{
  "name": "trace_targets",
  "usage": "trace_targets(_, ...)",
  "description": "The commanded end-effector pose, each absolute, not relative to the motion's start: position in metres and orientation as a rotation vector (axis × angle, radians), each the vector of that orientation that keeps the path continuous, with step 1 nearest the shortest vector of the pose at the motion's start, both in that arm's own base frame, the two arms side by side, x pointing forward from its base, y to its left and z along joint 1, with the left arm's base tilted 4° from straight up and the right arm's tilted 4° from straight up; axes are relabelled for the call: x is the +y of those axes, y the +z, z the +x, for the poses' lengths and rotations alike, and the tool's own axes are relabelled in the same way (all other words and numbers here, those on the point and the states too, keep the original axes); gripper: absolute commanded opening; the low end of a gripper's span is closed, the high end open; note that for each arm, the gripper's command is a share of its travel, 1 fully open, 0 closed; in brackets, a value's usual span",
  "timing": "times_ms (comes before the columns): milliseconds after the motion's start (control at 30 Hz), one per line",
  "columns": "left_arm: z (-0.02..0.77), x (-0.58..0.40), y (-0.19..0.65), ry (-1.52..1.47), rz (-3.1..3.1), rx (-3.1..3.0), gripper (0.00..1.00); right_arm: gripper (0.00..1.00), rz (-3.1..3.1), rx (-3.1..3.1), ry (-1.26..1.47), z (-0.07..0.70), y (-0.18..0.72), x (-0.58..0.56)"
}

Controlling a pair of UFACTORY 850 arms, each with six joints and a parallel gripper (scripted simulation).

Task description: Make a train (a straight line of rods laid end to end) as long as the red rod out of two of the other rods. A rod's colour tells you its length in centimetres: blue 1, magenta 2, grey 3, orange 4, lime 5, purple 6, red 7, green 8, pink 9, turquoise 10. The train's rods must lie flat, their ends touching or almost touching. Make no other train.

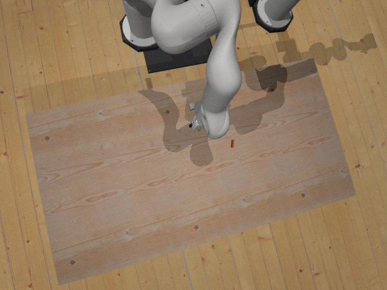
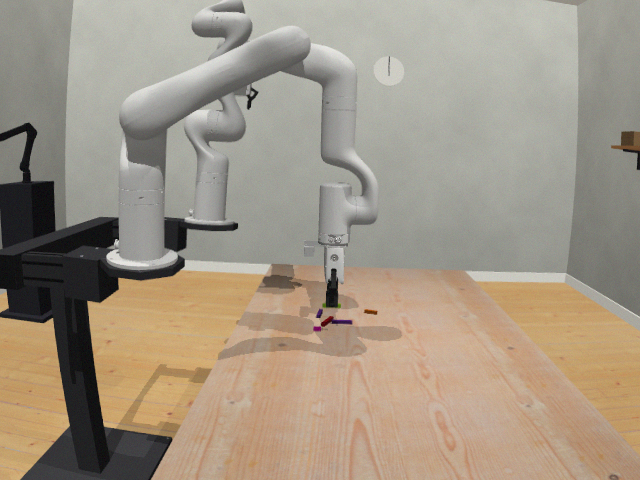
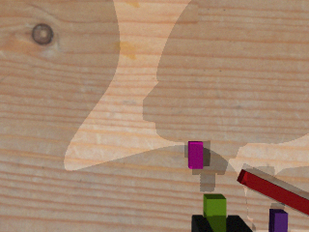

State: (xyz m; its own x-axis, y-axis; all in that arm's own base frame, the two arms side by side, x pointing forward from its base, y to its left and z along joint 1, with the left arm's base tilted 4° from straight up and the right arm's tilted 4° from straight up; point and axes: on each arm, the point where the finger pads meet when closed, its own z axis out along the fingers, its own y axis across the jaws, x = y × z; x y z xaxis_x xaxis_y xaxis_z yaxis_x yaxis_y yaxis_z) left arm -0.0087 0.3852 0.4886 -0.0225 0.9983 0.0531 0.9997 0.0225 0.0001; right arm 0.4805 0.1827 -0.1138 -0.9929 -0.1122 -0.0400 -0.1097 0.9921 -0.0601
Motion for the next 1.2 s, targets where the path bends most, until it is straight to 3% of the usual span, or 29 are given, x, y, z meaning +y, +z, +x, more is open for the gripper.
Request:
trace_targets(0, -0.009, 0.385, 0.489, -0.059, -2.168, -2.218, 1.0, 0.06, -0.172, 3.093, -0.09, 0.482, -0.128, 0.182)
trace_targets(1167, -0.009, 0.385, 0.489, -0.059, -2.168, -2.218, 1.0, 0.06, -0.172, 3.093, -0.089, 0.484, -0.17, 0.18)
